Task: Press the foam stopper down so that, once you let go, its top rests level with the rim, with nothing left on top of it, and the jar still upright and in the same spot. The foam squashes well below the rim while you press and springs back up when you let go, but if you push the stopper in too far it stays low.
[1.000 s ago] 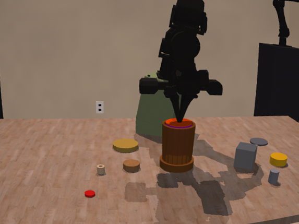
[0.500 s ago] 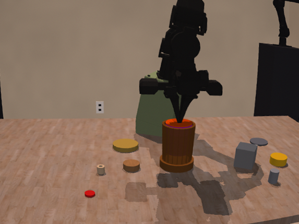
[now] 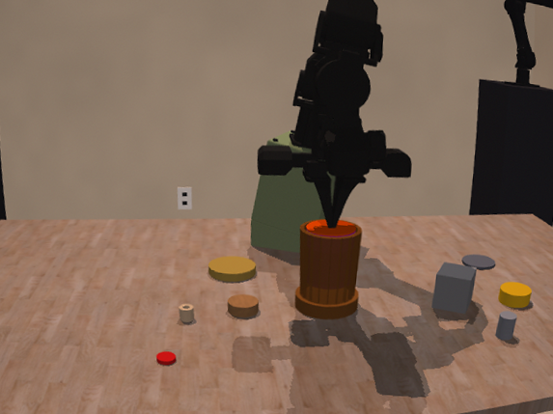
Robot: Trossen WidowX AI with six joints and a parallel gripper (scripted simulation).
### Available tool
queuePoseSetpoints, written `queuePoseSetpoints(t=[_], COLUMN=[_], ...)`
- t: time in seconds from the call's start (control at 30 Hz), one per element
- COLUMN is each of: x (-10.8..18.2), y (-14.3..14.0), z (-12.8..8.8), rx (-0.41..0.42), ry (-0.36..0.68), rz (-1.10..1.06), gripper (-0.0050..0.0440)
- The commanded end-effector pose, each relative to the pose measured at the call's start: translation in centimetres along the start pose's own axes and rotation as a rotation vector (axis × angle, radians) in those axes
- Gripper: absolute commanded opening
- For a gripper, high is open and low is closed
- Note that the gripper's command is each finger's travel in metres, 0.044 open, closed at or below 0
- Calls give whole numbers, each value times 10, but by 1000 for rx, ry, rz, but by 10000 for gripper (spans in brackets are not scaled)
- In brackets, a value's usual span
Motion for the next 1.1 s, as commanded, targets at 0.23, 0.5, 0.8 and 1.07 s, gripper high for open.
queuePoseSetpoints(t=[0.23,0.5,0.8,1.07], x=[5,5,5,6], y=[2,2,2,2], z=[5,6,6,7], rx=[-5,-4,-4,-4], ry=[18,18,18,18], rz=[3,3,3,3], gripper=[0,0,0,0])
Point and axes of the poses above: the point midway between the two fingers, 35 mm back from their tips, its own z axis out along the fingers, its own y axis across the jaws, x = y × z, the point moved 6 cm from there along -z, back along the fingers, and after that the axes turned 11 degrees about -z, right-handed, at the moved point
